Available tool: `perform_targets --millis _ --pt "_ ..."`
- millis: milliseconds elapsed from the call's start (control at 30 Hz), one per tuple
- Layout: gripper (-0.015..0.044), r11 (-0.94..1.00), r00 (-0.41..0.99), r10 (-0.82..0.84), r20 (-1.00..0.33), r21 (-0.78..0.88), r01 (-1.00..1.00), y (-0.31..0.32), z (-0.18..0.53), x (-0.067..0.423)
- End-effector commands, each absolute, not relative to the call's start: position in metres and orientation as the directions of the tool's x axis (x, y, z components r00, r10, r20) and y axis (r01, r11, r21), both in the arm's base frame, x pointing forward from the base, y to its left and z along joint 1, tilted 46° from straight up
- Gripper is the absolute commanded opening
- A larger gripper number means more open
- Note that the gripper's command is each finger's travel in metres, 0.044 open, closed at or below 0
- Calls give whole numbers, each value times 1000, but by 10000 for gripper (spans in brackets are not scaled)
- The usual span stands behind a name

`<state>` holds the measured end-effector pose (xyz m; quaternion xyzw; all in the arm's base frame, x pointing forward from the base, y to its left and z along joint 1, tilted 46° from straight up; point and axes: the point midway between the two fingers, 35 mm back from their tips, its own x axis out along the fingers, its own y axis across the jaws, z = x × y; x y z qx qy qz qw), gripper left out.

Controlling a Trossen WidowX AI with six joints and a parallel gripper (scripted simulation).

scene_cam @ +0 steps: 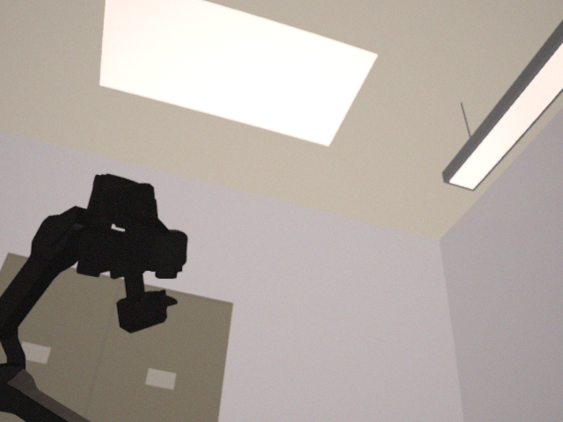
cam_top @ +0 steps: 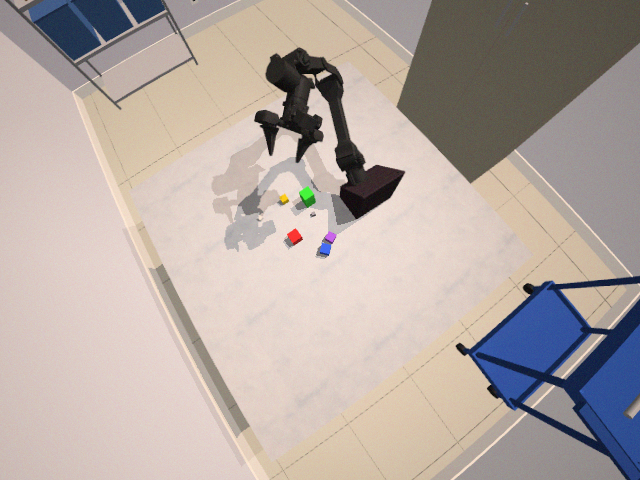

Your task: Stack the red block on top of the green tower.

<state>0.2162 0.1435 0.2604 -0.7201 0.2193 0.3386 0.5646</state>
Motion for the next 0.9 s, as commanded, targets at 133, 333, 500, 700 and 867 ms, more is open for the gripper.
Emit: perform_targets --millis 133,333,500,700,867 --pt "440 -205 657 18 -754 -646 -735 142 250 227" --pt "440 -68 613 -79 -786 -609 -790 137 227 249" --pt "440 119 555 -187 -811 -579 -807 132 202 267" --pt "440 332 467 -314 -827 -556 -762 120 168 286" --pt "440 477 378 -413 -828 -551 -685 106 136 298"
